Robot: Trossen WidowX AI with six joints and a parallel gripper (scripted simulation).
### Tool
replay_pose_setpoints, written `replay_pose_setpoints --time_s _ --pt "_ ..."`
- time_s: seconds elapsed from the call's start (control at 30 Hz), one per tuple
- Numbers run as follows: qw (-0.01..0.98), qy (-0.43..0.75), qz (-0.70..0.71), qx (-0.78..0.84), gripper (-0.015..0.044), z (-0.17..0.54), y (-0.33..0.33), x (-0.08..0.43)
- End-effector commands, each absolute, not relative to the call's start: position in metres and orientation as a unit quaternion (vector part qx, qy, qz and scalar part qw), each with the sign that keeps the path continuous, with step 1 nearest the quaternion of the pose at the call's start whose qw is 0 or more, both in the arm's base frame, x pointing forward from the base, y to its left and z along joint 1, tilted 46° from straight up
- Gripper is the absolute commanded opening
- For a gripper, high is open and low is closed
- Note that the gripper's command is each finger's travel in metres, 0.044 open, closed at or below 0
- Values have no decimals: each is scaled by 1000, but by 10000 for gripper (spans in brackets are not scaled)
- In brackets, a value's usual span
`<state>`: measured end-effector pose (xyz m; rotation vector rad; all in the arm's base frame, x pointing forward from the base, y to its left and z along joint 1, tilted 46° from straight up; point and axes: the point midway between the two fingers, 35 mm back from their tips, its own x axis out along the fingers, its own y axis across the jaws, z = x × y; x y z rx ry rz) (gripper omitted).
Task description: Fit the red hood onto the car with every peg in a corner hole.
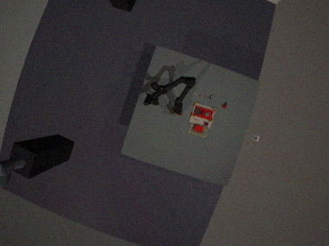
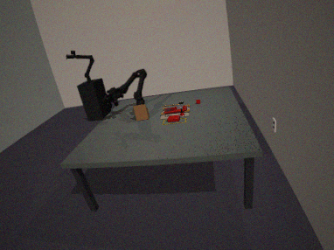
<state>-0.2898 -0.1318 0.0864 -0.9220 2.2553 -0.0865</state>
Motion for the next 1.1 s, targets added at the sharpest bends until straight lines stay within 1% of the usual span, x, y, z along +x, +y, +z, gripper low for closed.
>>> replay_pose_setpoints --time_s 0.0,0.1,0.23,0.27,0.5,0.67,0.87,1.07 --pt "345 867 -28 -359 246 86 -134 -289" --pt "340 840 39 -421 324 80 -161 -278" --pt "316 777 149 -524 429 70 -206 -251" --pt "307 758 175 -549 440 67 -216 -244" --pt "239 610 310 -689 440 46 -275 -174" --pt "181 514 373 -751 440 37 -298 -134" --pt "44 317 455 -831 440 21 -324 -60" --pt "-108 121 486 -859 440 7 -327 16"
